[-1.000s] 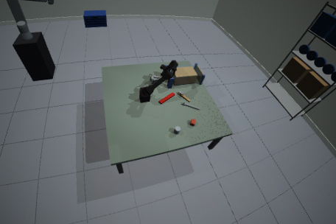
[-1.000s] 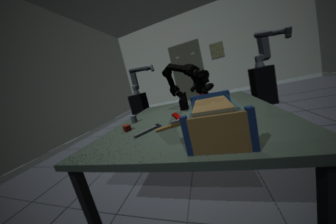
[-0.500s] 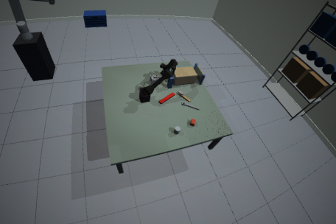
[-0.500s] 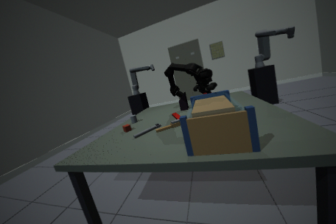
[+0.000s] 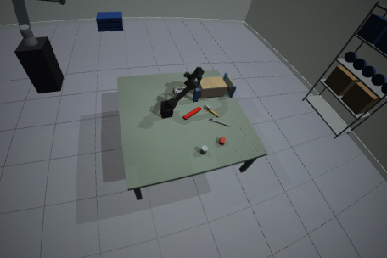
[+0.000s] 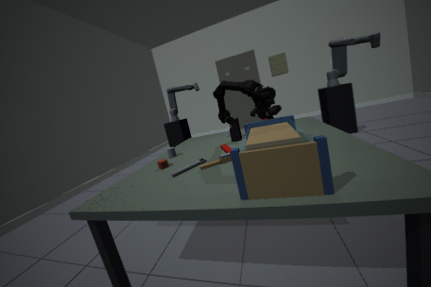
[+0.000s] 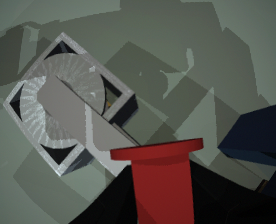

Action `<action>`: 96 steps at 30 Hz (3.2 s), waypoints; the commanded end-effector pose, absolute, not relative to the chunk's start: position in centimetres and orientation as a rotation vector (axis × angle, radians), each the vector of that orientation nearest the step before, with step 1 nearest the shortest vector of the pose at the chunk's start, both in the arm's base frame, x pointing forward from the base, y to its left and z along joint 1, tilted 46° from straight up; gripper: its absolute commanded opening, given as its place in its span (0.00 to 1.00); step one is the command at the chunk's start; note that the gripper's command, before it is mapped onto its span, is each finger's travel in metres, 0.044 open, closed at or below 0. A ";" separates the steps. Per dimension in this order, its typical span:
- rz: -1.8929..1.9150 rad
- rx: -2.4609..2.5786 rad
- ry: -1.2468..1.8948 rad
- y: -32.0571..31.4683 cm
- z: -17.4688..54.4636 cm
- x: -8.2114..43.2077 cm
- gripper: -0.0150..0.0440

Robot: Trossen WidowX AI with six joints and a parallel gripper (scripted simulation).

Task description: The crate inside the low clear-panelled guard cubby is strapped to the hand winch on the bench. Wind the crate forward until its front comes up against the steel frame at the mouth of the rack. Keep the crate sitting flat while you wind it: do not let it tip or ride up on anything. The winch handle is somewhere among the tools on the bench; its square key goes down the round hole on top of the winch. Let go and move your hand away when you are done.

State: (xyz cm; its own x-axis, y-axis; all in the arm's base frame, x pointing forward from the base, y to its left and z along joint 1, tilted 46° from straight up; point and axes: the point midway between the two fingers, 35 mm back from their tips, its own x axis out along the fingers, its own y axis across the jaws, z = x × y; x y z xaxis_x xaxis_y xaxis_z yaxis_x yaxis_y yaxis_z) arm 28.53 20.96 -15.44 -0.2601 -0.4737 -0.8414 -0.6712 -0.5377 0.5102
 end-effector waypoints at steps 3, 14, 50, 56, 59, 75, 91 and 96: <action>1.907 -1.791 1.396 22.1 -16.8 28.3 0.25; 1.907 -1.791 1.395 23.0 -17.7 27.9 0.25; 1.909 -1.789 1.391 25.6 -20.3 25.3 0.25; 1.910 -1.788 1.391 25.9 -20.7 24.7 0.25; 1.910 -1.788 1.390 26.1 -20.8 24.4 0.25; 1.911 -1.787 1.389 26.8 -21.6 22.7 0.25; 1.913 -1.786 1.388 27.2 -22.1 20.8 0.25; 1.913 -1.785 1.388 27.3 -22.2 20.1 0.25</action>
State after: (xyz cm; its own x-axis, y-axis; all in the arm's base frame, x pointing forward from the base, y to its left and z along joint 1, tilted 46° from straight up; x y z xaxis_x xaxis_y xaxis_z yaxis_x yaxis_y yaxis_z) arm 22.26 26.95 -21.65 -0.2302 -0.4473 -0.8643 -0.6969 -0.5441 0.4672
